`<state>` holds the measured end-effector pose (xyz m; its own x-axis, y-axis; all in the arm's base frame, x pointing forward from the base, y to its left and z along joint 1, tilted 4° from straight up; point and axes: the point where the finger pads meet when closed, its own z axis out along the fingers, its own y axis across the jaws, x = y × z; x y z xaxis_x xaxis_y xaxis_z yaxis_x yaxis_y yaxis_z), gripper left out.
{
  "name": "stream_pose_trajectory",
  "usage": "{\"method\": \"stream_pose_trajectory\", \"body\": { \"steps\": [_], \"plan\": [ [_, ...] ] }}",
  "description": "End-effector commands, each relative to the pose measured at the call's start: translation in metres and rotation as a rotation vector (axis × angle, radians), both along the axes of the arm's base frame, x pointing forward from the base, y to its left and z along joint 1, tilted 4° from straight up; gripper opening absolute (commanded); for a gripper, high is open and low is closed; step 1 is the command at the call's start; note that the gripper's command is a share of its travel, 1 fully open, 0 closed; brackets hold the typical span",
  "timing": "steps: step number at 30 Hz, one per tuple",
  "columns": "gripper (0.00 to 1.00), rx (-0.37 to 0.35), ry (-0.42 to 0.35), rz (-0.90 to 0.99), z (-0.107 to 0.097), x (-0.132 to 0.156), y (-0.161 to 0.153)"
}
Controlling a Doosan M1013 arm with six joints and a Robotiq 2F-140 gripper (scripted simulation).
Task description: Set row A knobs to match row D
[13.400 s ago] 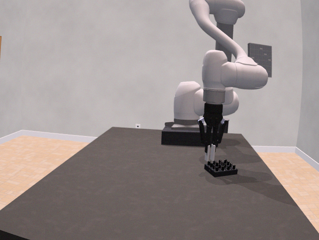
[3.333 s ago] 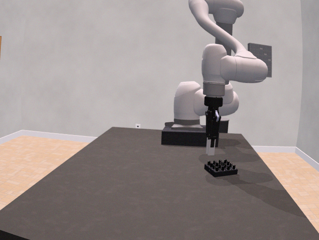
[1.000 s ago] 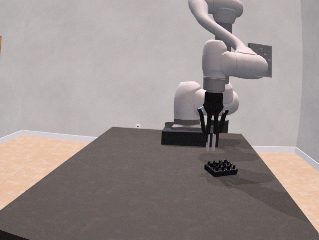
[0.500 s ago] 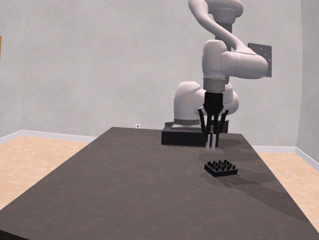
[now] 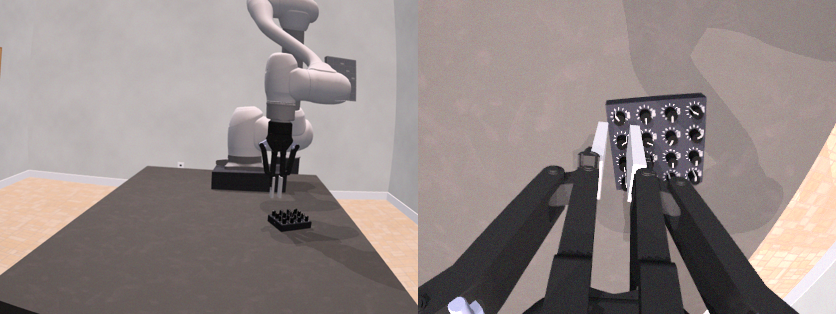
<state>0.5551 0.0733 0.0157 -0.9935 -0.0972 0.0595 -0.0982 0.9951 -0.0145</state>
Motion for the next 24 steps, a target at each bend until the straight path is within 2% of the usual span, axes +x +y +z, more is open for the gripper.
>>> {"method": "stream_pose_trajectory", "body": {
  "steps": [1,24],
  "plan": [
    [0.12,0.000,0.000,-0.007,-0.001,0.000,0.000],
    [0.12,-0.001,0.000,-0.013,-0.028,-0.002,0.000]
  ]
}}
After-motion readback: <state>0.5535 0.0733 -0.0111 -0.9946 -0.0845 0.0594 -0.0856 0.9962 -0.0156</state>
